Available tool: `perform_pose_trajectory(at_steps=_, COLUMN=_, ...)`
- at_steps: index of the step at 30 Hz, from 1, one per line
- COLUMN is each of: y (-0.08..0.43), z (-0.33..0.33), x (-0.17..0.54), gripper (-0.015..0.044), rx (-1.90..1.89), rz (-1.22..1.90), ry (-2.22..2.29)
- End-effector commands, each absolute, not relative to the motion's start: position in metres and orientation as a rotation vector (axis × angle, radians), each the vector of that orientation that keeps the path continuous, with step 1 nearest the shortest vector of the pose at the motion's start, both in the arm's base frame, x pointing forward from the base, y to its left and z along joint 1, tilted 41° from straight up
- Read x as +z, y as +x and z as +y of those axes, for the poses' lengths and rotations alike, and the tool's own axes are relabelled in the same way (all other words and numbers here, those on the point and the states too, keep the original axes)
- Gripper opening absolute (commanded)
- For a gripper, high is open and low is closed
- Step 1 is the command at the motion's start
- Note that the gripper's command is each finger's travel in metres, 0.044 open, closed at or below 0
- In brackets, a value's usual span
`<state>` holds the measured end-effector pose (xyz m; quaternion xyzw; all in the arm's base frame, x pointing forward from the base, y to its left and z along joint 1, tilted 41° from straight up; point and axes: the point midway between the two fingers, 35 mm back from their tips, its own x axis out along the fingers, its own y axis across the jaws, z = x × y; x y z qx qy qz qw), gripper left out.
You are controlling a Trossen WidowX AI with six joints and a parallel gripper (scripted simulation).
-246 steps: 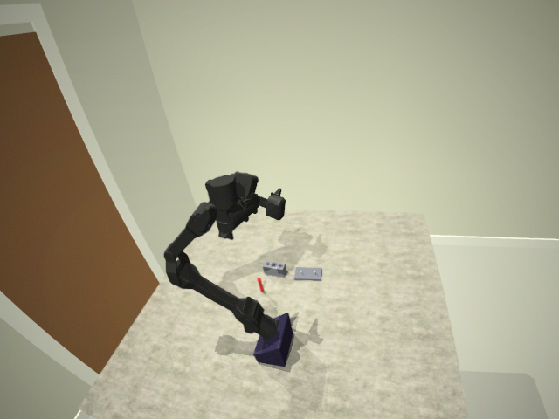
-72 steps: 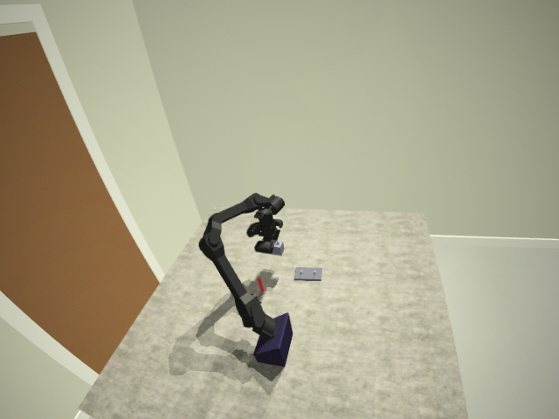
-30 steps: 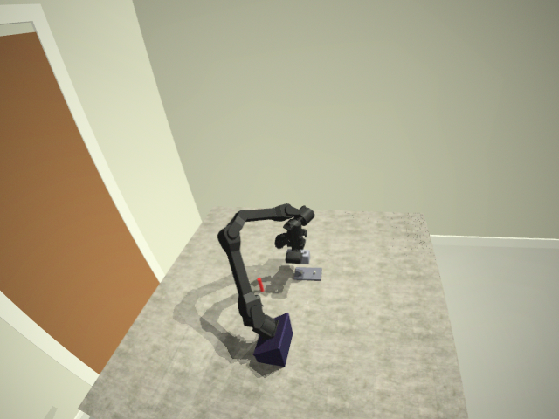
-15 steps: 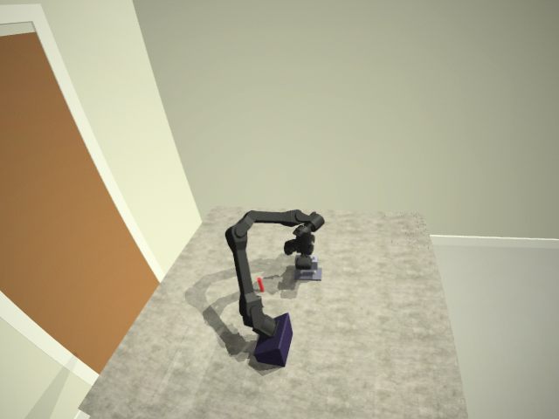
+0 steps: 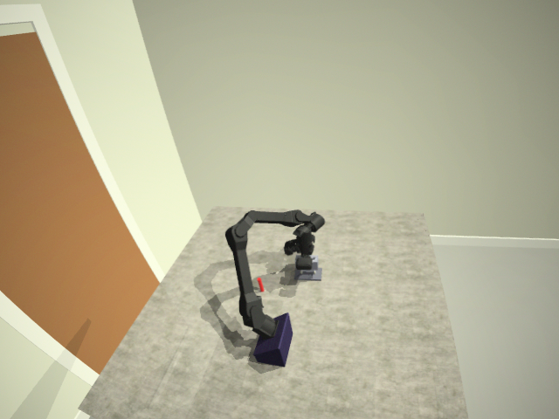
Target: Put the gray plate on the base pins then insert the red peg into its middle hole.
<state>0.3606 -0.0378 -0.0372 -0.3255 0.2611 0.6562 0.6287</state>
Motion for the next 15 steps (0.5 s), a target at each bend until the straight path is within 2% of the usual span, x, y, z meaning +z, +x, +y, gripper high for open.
perform_pose_trajectory(at_steps=1, y=0.3605, z=-0.0381, x=-0.038, gripper=0.0, rx=1.506, rz=0.596, ry=-0.753)
perform_pose_trajectory(at_steps=15, y=0.3605, z=-0.0325, x=-0.0457, gripper=0.0, rx=1.506, rz=0.595, ry=-0.753)
